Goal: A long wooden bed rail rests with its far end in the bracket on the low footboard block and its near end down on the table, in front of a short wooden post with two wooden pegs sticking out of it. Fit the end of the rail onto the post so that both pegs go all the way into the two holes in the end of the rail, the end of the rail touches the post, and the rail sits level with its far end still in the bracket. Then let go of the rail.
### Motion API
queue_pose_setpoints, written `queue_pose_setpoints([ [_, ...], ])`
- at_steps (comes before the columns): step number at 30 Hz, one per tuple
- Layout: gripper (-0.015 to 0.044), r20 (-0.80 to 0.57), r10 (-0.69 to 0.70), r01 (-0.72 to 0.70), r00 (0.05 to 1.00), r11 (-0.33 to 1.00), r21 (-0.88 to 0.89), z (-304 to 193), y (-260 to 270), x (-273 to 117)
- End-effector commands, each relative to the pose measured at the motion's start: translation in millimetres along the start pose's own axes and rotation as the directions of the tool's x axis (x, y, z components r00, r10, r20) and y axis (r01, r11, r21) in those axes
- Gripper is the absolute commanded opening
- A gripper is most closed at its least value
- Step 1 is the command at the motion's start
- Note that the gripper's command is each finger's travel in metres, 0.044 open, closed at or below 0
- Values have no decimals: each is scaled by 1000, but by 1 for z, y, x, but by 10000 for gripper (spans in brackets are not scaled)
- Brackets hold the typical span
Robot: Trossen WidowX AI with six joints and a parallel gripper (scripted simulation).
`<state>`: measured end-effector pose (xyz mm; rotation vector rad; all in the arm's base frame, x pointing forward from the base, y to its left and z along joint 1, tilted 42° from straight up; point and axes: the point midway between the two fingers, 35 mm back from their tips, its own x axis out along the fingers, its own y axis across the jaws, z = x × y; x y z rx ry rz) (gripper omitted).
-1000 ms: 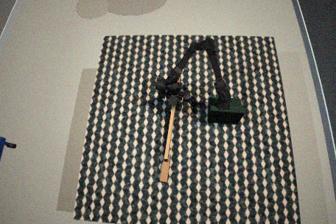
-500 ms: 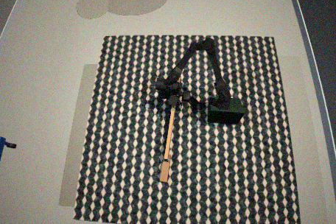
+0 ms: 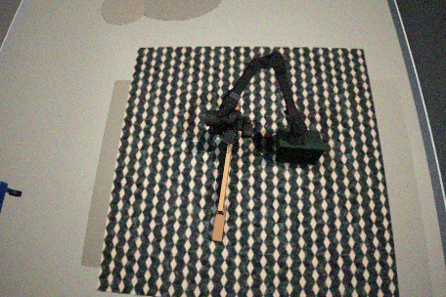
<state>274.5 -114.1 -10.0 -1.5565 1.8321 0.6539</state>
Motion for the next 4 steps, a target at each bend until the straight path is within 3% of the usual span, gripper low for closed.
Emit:
queue_pose_setpoints([
  [1,440,3,-3,3,1000,1000,8,1,-2,-2],
  [4,440,3,-3,3,1000,1000,8,1,-2,-2],
])
